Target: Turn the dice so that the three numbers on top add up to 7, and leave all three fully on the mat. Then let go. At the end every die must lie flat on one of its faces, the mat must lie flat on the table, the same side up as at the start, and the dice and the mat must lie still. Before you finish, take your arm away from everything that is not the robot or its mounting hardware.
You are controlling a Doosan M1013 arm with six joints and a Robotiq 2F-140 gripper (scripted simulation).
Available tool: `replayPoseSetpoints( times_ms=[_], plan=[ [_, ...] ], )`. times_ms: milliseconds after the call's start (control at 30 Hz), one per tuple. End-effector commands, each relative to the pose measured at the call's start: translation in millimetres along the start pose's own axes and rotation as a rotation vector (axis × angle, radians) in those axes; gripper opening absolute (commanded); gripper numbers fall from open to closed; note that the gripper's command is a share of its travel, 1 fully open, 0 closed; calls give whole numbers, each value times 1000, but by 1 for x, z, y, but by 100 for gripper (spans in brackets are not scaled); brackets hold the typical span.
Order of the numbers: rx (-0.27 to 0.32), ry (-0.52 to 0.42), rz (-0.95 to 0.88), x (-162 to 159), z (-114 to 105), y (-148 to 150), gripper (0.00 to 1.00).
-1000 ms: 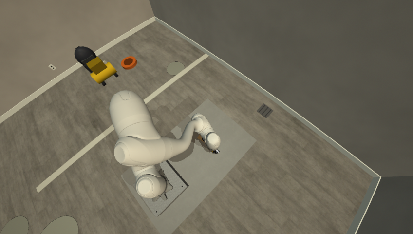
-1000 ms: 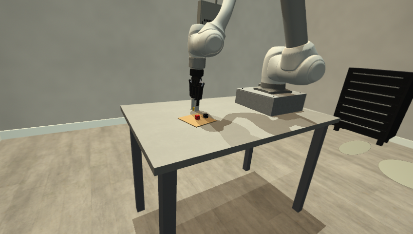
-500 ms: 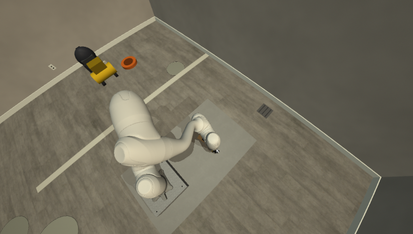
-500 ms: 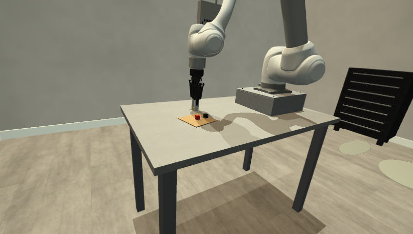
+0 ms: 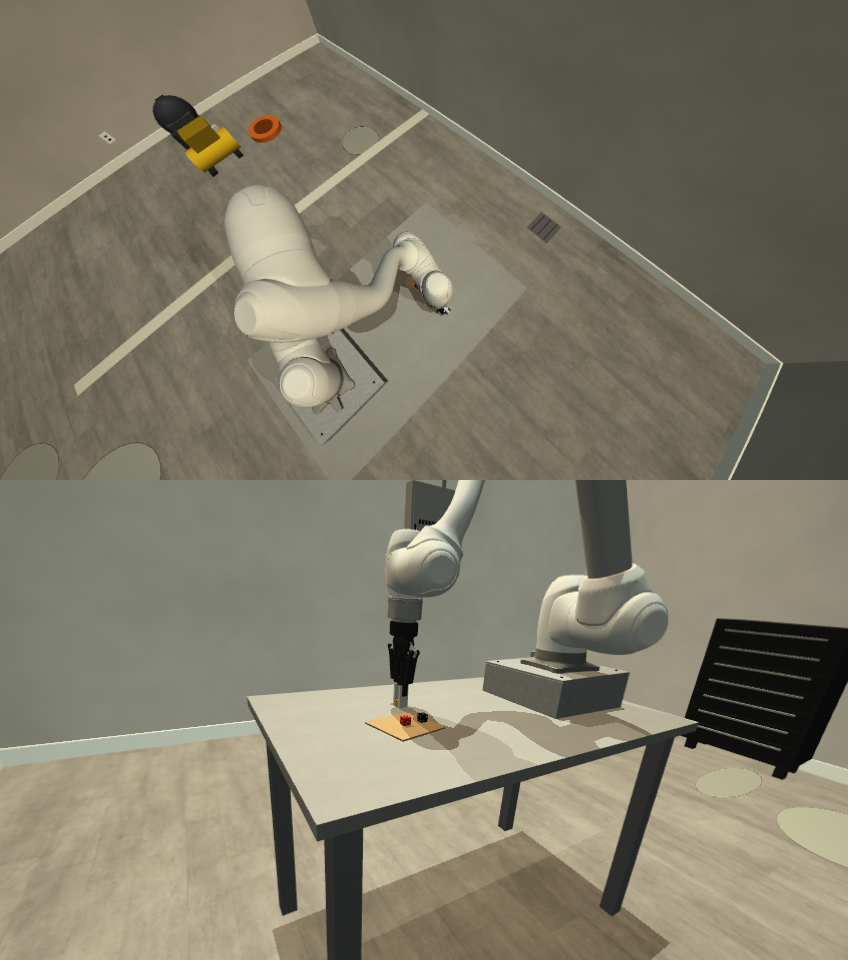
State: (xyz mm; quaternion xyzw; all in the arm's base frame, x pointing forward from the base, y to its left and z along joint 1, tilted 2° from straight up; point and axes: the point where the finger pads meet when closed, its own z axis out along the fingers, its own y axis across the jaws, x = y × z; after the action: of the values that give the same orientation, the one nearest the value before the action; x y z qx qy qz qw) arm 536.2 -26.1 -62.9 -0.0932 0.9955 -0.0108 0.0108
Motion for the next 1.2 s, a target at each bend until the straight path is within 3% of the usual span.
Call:
replayPoseSetpoints(
  times_ms=[0,467,700,1033,1167],
  plan=[
    [0,0,0,0,0,0,9],
    [0,0,0,0,0,0,9],
    [0,0,0,0,-14,0,9],
    [0,0,0,0,-83,0,9],
    [0,0,0,0,-98,0,9]
  ],
)
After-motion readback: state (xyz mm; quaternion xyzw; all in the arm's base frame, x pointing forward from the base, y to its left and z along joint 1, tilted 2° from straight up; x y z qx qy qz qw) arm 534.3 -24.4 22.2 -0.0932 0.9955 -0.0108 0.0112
